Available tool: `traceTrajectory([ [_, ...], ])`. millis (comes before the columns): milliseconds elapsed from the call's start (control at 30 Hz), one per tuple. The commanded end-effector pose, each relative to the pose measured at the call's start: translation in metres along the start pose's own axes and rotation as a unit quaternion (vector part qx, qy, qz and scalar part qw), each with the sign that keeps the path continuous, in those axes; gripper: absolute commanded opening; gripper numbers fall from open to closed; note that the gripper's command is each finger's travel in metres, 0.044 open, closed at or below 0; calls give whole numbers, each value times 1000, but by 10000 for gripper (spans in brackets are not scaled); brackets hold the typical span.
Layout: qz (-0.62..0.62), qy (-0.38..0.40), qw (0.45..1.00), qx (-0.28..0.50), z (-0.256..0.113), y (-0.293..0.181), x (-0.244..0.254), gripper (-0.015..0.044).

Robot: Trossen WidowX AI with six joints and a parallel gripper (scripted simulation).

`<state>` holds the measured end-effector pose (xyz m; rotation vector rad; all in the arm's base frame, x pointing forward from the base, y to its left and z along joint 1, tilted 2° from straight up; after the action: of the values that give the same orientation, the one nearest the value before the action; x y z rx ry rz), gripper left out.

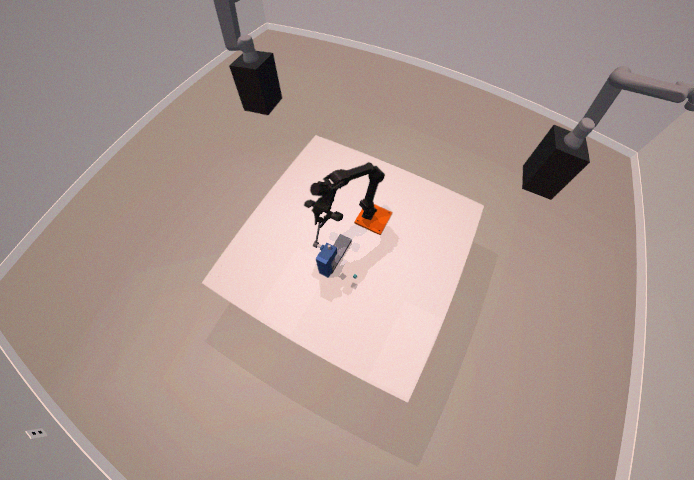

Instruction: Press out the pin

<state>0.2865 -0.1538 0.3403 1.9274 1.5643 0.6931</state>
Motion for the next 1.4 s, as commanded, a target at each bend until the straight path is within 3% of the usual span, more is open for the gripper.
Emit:
traceTrajectory([
  [0,-1,-1,1000,3,-1,-4,-1,0],
  [1367,-1,-1,1000,3,-5,-20,-2,0],
])
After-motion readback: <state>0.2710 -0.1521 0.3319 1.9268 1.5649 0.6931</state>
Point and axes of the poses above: the point midway between the two fingers, 35 mm back from their tips, its own z axis out along the fingers, its own x axis across the jaws, y = z × x, the point moved 3 cm from there along -z, back along the fingers, and after that the axes turned 5 degrees about z, right-handed, at the moved point
